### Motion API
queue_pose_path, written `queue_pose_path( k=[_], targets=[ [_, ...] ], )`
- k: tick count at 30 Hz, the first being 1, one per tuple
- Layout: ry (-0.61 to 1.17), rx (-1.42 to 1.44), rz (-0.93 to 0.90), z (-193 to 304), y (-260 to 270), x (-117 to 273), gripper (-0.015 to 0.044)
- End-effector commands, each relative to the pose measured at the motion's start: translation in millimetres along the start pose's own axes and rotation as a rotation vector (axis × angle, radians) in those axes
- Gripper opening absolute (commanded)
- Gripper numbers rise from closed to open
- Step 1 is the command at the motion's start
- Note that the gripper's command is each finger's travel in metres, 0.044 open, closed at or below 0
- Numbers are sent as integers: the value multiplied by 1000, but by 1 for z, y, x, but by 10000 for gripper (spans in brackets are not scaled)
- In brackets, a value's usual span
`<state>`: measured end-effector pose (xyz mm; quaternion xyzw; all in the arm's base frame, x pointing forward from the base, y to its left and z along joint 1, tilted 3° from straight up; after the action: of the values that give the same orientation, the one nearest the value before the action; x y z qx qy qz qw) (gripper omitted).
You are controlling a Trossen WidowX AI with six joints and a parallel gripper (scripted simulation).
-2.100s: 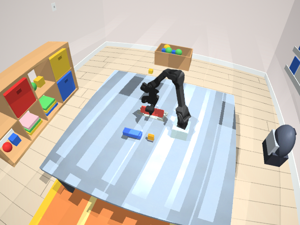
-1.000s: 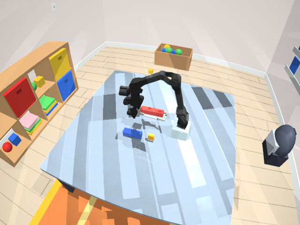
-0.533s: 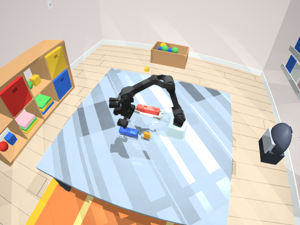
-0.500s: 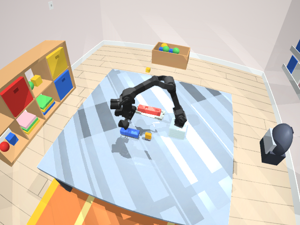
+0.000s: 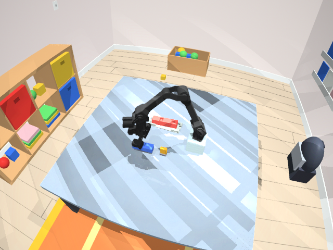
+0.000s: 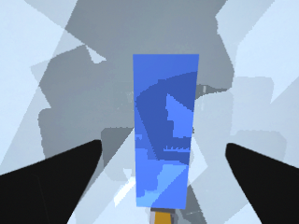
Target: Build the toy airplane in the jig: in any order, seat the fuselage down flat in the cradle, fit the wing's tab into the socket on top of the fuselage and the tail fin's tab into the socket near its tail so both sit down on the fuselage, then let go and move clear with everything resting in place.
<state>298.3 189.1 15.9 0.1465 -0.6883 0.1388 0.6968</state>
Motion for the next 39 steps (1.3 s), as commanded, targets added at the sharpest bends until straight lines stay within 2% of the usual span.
queue_pose_path(
  k=[1,21,30,37,39],
  targets=[
    [3,-6,1,1,0,-7,440],
    [4,-6,1,2,0,-36,440],
    [4,-6,1,2,0,-36,204],
    [4,-6,1,2,0,-36,157],
    [4,-6,1,2,0,-36,105]
  ],
)
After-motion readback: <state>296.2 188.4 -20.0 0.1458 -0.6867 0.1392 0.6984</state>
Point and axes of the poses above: the point midway between the two fingers, 35 mm back from their tips, its own x axis back along the fingers, its own y axis across the jaws, z = x × y, the point moved 2 cm from there along x, back along the fingers, and after that the axes turned 11 degrees about x, right-handed, at the moved point
